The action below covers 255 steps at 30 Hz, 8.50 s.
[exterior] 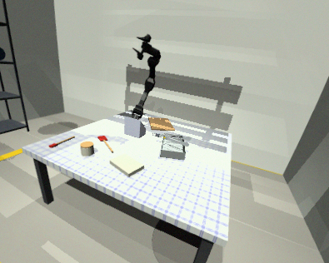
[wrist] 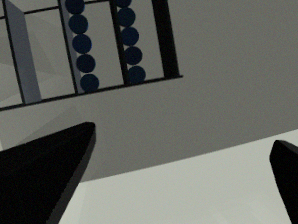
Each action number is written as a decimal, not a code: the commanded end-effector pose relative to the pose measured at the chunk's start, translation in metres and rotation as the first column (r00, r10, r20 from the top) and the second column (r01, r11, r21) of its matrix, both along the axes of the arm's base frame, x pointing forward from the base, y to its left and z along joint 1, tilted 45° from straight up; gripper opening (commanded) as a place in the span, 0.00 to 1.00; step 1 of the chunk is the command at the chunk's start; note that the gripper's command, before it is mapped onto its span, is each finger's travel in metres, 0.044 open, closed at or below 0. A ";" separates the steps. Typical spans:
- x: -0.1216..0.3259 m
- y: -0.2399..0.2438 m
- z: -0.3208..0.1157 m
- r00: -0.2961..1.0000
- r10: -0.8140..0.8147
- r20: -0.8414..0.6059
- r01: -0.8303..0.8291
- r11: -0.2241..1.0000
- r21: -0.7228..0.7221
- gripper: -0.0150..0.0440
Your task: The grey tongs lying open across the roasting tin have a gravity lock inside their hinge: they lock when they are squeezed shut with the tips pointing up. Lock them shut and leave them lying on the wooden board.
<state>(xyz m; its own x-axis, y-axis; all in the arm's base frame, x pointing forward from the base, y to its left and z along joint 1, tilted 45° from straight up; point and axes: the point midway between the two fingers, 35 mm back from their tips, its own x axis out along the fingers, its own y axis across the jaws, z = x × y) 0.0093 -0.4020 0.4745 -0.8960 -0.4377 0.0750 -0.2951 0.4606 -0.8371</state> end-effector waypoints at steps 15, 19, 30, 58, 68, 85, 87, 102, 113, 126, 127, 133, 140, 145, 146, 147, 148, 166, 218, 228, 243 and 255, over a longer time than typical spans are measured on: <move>0.118 -0.070 -0.039 0.871 0.459 -0.175 -0.458 0.887 0.047 1.00; 0.162 -0.081 -0.070 0.786 0.596 -0.163 -0.585 0.803 0.113 1.00; 0.264 -0.083 -0.159 0.506 0.861 0.041 -0.851 0.492 0.182 1.00; 0.397 0.199 -0.451 0.165 -0.086 0.983 -0.976 -0.159 0.150 1.00; 0.354 0.344 -0.463 0.400 -0.717 0.570 -0.869 -0.100 0.485 1.00; 0.347 0.369 -0.452 0.413 -0.778 0.473 -0.826 -0.102 0.554 1.00; 0.347 0.369 -0.452 0.413 -0.778 0.473 -0.826 -0.102 0.554 1.00; 0.349 0.382 -0.466 0.412 -0.778 0.474 -0.827 -0.100 0.554 1.00; 0.350 0.394 -0.479 0.412 -0.778 0.475 -0.827 -0.100 0.553 1.00; 0.349 0.409 -0.494 0.411 -0.778 0.474 -0.827 -0.100 0.553 1.00; 0.349 0.411 -0.495 0.411 -0.778 0.474 -0.827 -0.100 0.553 1.00; 0.348 0.418 -0.502 0.411 -0.779 0.473 -0.827 -0.101 0.553 1.00; 0.347 0.426 -0.510 0.412 -0.779 0.472 -0.827 -0.102 0.553 1.00; 0.346 0.432 -0.516 0.412 -0.780 0.471 -0.827 -0.103 0.553 1.00; 0.346 0.434 -0.517 0.412 -0.780 0.471 -0.827 -0.103 0.553 1.00; 0.346 0.435 -0.518 0.412 -0.780 0.471 -0.827 -0.103 0.553 1.00; 0.345 0.436 -0.519 0.412 -0.780 0.470 -0.827 -0.104 0.553 1.00; 0.345 0.437 -0.520 0.414 -0.777 0.475 -0.828 -0.104 0.551 0.72; 0.349 0.425 -0.510 0.413 -0.776 0.477 -0.828 -0.102 0.551 0.00; 0.350 0.348 -0.431 0.413 -0.778 0.474 -0.826 -0.101 0.554 0.00; 0.351 0.356 -0.426 0.419 -0.772 0.478 -0.832 -0.117 0.542 0.00; 0.350 0.417 -0.363 0.464 -0.673 0.576 -0.883 -0.297 0.364 0.00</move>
